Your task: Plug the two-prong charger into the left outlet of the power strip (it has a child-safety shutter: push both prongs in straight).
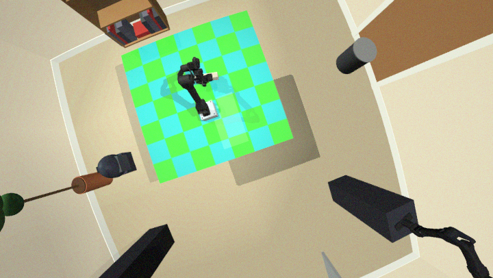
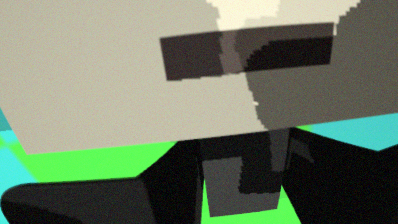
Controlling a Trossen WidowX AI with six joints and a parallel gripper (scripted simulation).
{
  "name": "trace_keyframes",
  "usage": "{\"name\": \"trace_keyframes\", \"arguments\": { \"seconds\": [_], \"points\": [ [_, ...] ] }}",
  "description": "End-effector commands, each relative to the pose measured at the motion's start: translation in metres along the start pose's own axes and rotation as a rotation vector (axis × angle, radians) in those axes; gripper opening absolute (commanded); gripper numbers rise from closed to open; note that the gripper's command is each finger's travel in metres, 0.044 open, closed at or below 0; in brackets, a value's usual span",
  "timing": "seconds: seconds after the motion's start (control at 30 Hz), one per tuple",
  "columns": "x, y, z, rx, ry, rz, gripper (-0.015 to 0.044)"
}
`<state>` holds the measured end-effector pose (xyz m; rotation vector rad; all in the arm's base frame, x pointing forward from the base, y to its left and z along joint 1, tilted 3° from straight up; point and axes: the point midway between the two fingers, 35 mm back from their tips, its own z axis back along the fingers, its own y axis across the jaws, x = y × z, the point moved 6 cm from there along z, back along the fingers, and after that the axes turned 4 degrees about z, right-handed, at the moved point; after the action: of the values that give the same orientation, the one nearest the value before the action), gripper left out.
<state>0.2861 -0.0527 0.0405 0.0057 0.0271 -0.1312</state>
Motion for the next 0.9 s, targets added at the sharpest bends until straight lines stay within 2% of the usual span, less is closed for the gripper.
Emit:
{"name": "trace_keyframes", "arguments": {
  "seconds": [0.0,0.3,0.87],
  "points": [
    [0.0000,0.0000,0.0000,0.000,0.000,0.000,0.0000],
    [0.0000,0.0000,0.0000,0.000,0.000,0.000,0.0000],
    [-0.0002,0.0000,0.0000,0.000,0.000,0.000,0.0440]
  ]
}}
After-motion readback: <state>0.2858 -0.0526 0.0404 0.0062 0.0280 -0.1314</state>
